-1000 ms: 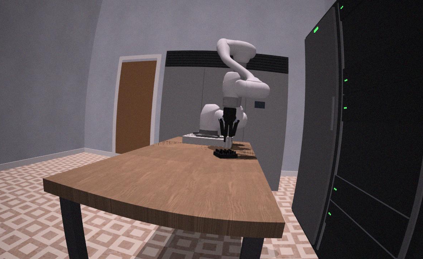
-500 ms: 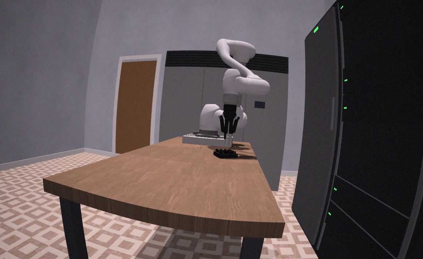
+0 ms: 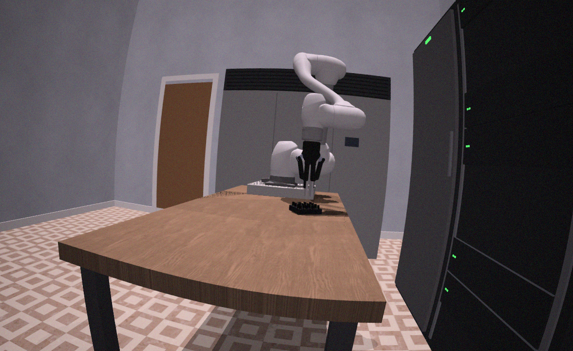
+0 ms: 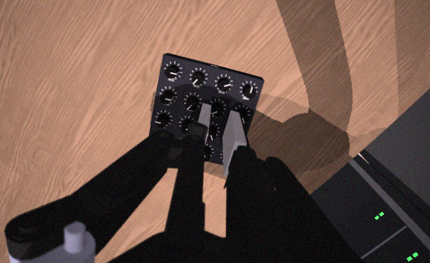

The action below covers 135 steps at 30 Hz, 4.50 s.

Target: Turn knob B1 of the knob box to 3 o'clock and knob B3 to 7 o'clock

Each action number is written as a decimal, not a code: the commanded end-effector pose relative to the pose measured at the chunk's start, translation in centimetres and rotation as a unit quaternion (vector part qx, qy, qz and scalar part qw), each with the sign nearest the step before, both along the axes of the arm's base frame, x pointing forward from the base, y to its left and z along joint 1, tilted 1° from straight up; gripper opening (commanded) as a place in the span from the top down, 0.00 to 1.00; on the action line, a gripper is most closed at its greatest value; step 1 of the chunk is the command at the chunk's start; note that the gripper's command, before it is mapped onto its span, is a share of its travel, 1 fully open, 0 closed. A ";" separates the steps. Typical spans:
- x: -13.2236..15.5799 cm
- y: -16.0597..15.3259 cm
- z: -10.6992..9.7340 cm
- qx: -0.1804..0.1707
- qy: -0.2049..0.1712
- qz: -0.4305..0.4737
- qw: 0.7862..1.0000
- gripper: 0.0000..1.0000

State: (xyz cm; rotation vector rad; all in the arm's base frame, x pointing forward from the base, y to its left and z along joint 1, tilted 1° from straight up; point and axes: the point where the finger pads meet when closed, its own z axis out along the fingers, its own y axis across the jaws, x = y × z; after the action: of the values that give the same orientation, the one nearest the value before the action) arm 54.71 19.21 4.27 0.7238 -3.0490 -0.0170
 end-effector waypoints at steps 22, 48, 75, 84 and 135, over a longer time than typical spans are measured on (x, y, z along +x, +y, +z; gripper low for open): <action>0.0 0.0 1.0 -0.005 0.004 -0.451 0.893 0.88; 0.0 -0.1 1.9 -0.008 0.006 -0.762 0.648 0.88; 0.0 -0.1 1.9 -0.008 0.006 -0.762 0.648 0.88; 0.0 -0.1 1.9 -0.008 0.006 -0.762 0.648 0.88; 0.0 0.0 -2.1 -0.008 0.006 -0.762 0.648 0.88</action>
State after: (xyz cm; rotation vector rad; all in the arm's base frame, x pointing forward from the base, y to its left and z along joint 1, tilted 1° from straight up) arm 54.69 19.22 2.26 -1.8520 -2.5224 -0.0003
